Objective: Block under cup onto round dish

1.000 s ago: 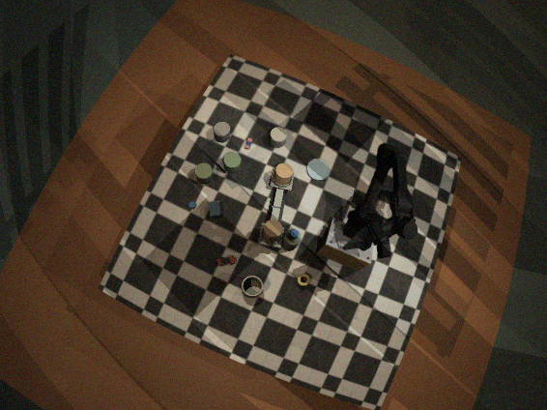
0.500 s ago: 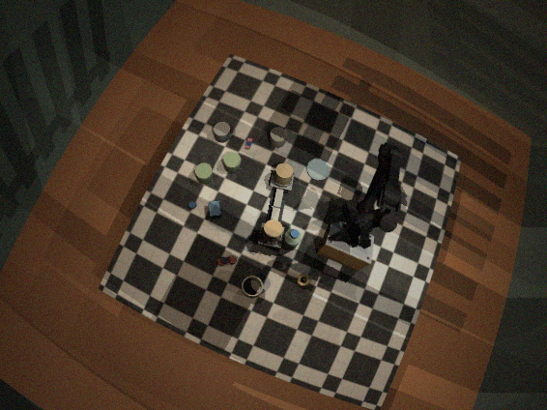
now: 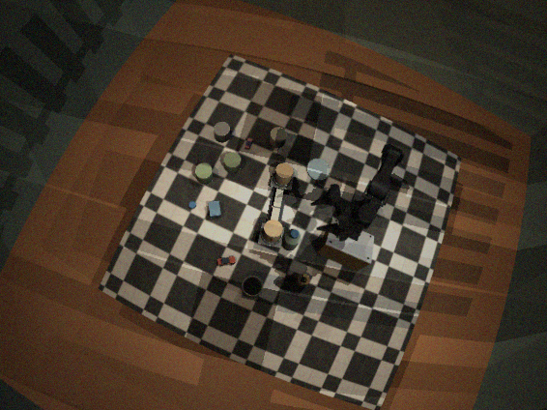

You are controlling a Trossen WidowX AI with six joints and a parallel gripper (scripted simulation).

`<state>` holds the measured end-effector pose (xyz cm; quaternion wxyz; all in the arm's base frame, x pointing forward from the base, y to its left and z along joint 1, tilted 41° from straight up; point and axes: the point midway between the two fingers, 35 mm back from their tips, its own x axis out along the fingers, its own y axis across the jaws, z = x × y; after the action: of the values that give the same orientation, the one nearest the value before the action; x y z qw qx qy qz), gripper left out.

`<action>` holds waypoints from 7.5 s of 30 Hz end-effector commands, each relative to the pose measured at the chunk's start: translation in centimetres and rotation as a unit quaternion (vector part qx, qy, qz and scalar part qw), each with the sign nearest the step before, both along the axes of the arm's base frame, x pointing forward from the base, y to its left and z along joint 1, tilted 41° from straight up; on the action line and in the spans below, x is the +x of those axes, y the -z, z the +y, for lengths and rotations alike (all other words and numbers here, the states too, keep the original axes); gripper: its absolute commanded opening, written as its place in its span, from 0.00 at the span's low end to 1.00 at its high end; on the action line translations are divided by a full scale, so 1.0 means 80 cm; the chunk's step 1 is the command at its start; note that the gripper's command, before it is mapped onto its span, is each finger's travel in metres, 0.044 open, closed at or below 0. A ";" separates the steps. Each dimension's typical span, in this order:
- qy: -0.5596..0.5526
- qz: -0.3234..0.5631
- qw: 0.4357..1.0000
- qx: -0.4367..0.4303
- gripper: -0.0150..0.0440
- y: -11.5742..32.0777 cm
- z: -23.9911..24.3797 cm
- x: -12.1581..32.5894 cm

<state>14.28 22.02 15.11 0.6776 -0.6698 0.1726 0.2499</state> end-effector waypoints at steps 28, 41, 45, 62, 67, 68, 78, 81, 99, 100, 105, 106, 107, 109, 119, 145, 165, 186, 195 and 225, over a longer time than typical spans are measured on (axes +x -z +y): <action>0.421 0.012 0.879 0.223 1.00 0.015 -0.154 0.065; 0.484 0.010 0.837 0.255 1.00 0.013 -0.158 0.081; 0.530 0.004 0.802 0.275 1.00 0.011 -0.164 0.095; 0.688 -0.042 0.643 0.335 1.00 0.005 -0.203 0.157; 0.730 -0.065 0.580 0.355 1.00 0.005 -0.219 0.177; 0.738 -0.070 0.566 0.359 1.00 0.005 -0.223 0.181; 0.806 -0.128 0.423 0.393 1.00 0.009 -0.266 0.218; 0.821 -0.148 0.378 0.401 1.00 0.011 -0.281 0.228; 0.854 -0.212 0.230 0.417 1.00 0.023 -0.335 0.256; 0.854 -0.212 0.230 0.417 1.00 0.026 -0.337 0.256; 0.853 -0.212 0.230 0.417 1.00 0.037 -0.347 0.256; 0.853 -0.212 0.230 0.417 1.00 0.037 -0.347 0.256; 0.853 -0.212 0.230 0.417 1.00 0.038 -0.348 0.256; 0.853 -0.212 0.230 0.417 1.00 0.040 -0.350 0.257; 0.853 -0.212 0.230 0.417 1.00 0.056 -0.363 0.259; 0.853 -0.214 0.231 0.417 1.00 0.094 -0.396 0.259; 0.853 -0.213 0.230 0.417 0.35 0.088 -0.391 0.261; 0.854 -0.211 0.230 0.417 0.25 0.064 -0.368 0.265; 0.854 -0.210 0.229 0.418 0.25 0.053 -0.358 0.266; 0.854 -0.209 0.229 0.417 0.25 0.017 -0.326 0.264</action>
<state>35.10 -4.49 12.94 0.6794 0.2220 0.3735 -0.5913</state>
